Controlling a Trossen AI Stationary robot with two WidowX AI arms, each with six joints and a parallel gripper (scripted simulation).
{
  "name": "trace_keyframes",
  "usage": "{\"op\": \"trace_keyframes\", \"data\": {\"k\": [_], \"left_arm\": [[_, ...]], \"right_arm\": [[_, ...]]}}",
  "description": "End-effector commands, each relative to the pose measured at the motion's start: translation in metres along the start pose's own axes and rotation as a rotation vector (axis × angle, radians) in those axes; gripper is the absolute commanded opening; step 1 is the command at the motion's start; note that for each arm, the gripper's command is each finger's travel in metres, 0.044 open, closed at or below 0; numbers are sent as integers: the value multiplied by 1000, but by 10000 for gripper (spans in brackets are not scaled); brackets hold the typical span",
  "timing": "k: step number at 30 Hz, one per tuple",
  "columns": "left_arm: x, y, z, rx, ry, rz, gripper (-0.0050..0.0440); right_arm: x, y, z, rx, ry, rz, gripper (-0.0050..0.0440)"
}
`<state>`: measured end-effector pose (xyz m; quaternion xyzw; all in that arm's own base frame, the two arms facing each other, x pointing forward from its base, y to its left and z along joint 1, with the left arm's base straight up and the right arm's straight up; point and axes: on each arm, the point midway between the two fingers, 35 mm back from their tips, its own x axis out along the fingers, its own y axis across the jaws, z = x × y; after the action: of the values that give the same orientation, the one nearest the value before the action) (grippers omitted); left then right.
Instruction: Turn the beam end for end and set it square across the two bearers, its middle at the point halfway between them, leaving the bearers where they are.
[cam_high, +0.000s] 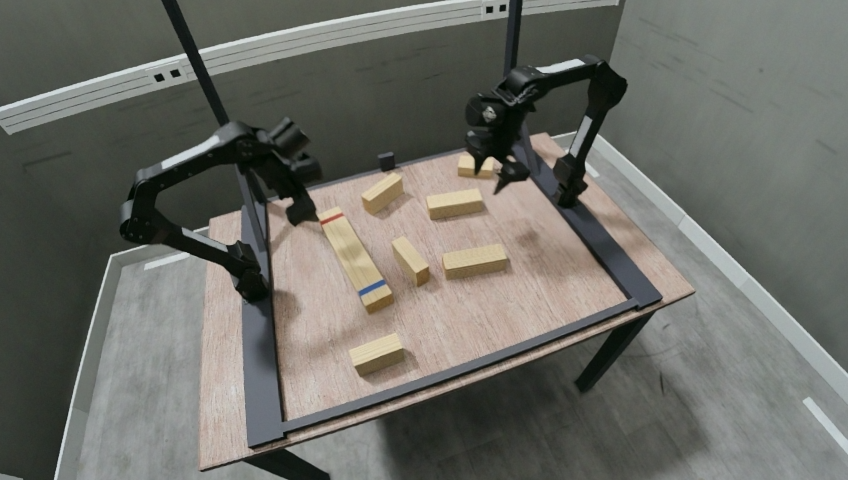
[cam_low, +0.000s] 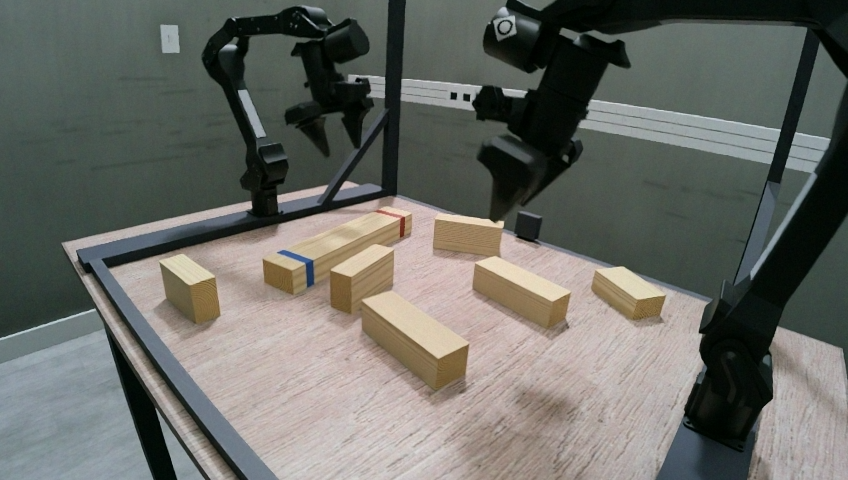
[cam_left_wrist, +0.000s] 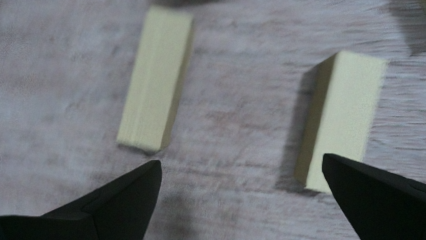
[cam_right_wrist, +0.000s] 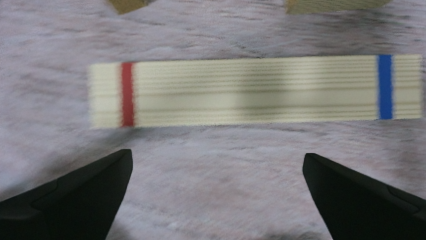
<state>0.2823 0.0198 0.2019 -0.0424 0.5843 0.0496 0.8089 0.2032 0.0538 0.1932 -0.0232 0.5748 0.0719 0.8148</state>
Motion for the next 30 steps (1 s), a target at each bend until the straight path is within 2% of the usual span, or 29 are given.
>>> {"op": "trace_keyframes", "data": {"k": [1, 5, 11, 17, 19, 25, 30], "left_arm": [[-10, -23, 27, 97, -54, -24, 400], [-11, -26, 29, 112, -56, -28, 400], [-11, -26, 31, 109, -64, -27, 400], [-36, -32, 66, 117, -282, -42, 400], [-36, -32, 66, 117, -282, -42, 400], [-65, -39, 102, 120, -501, -59, 400], [-66, -39, 111, 108, -579, -59, 400]], "right_arm": [[20, -35, 19, 19, -10, -42, 400], [27, -46, 22, 26, -8, -59, 400], [27, -45, 22, 12, -10, -48, 400], [37, -50, 20, -141, -19, 22, 400], [37, -50, 20, -141, -19, 22, 400], [48, -54, 19, -306, -30, 97, 400], [57, -59, 18, -447, -42, 161, 400]]}}
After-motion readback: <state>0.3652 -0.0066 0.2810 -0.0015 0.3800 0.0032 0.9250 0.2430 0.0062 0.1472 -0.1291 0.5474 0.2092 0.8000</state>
